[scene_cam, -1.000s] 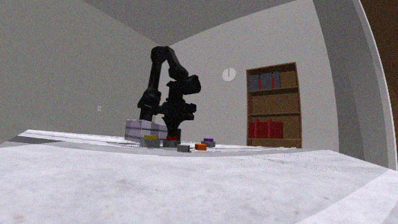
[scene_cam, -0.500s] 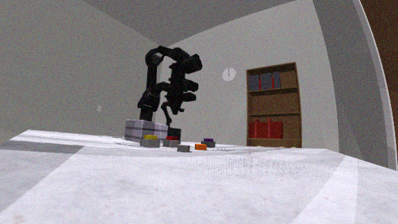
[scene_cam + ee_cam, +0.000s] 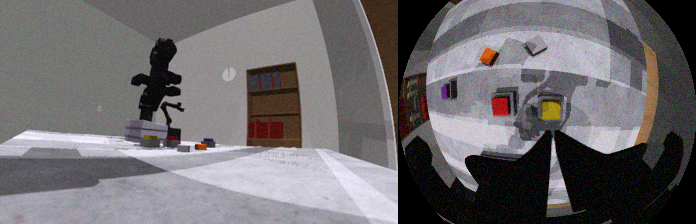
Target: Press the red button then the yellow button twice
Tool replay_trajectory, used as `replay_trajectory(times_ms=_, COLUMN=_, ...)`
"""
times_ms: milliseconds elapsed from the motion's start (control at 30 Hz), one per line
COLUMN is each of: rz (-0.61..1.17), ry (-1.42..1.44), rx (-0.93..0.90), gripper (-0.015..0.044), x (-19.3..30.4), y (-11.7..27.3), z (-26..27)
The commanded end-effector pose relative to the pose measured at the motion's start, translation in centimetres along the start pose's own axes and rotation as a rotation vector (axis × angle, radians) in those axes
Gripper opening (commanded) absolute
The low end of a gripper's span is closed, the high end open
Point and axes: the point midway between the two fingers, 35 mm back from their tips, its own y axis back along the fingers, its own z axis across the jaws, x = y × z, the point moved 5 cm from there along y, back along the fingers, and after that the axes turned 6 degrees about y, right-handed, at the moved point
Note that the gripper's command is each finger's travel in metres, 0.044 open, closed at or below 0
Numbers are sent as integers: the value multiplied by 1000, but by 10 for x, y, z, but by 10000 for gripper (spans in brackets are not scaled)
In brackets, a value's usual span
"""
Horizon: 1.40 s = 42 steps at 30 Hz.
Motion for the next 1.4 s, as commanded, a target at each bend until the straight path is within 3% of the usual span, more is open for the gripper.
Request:
replay_trajectory(times_ms=0, rz=0, ry=12, rx=1, gripper=20, x=2, y=-3, z=-8)
replay_trajectory(times_ms=200, rz=0, ry=12, rx=1, gripper=20, x=3, y=-62, z=-7)
replay_trajectory(times_ms=1367, rz=0, ry=12, rx=0, gripper=20, x=3, y=-96, z=-7)
